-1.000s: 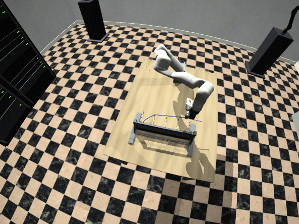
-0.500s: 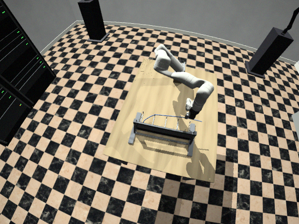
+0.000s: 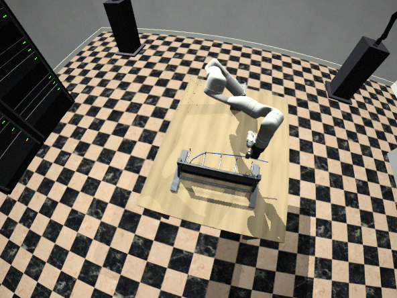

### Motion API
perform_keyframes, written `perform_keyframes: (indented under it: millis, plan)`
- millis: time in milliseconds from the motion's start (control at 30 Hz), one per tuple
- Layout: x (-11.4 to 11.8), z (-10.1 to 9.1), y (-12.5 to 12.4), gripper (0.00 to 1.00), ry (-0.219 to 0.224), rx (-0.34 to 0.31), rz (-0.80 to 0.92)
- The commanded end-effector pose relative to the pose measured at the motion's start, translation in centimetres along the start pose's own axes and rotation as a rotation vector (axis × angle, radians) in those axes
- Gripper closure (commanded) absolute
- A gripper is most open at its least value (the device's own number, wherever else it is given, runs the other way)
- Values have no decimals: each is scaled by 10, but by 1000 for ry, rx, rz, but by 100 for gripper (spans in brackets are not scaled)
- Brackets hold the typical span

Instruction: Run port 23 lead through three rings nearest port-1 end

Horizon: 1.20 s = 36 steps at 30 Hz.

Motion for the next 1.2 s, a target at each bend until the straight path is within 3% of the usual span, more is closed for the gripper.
perform_keyframes:
  millis: [0, 1167]
  plan:
    - [0, -2, 3, 100, -4, -6, -3]
    - [0, 48, 3, 100, -4, -6, -3]
Point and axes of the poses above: the point where the finger pads meet when closed, its own z axis out along the fingers, its own x axis across the jaws, y = z × x, the point moved 6 cm from there along -z, back along the fingers, and after that the axes turned 6 degrees about -z, right-handed, at the moved point
